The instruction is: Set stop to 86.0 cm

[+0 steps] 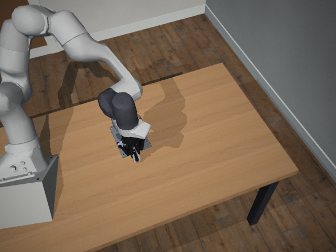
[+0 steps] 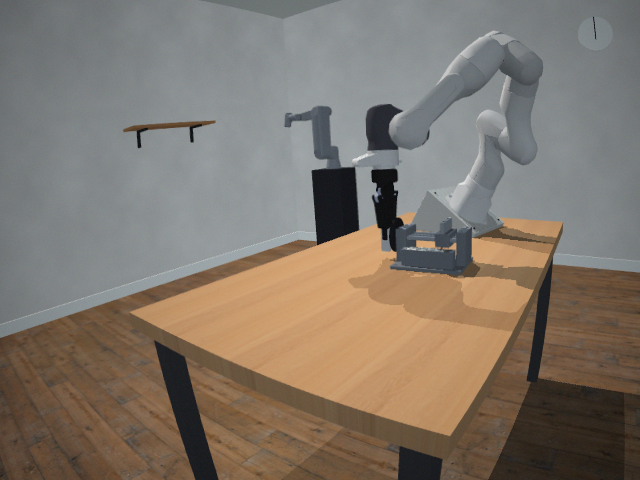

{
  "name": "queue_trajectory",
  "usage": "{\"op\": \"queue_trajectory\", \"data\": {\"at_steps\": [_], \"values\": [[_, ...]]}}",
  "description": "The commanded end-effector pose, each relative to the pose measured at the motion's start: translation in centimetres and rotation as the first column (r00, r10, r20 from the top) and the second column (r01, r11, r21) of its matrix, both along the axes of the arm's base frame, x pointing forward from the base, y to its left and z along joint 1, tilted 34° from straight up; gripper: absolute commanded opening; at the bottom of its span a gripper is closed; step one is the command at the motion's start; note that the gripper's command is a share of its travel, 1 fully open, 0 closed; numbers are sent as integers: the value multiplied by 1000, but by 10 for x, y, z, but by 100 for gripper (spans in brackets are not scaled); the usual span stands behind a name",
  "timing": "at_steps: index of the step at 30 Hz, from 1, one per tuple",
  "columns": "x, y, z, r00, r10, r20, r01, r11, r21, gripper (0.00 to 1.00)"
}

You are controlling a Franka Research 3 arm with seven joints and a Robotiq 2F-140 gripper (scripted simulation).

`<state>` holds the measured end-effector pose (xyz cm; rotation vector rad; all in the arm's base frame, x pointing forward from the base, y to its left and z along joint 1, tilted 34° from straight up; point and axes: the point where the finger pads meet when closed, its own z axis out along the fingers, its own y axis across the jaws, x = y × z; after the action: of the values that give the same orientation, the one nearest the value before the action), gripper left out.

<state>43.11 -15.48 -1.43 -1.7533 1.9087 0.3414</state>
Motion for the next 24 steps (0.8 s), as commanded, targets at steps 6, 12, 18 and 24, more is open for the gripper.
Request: {"op": "queue_trajectory", "data": {"at_steps": [6, 12, 18, 24], "values": [[-21, -4, 6, 1000, 10, 6, -10, 1000, 2, 4], [-28, -7, 13, 1000, 10, 6, -10, 1000, 2, 4], [-33, -15, 26, 1000, 10, 6, -10, 1000, 2, 4], [-29, -27, 44, 1000, 10, 6, -10, 1000, 2, 4]]}}
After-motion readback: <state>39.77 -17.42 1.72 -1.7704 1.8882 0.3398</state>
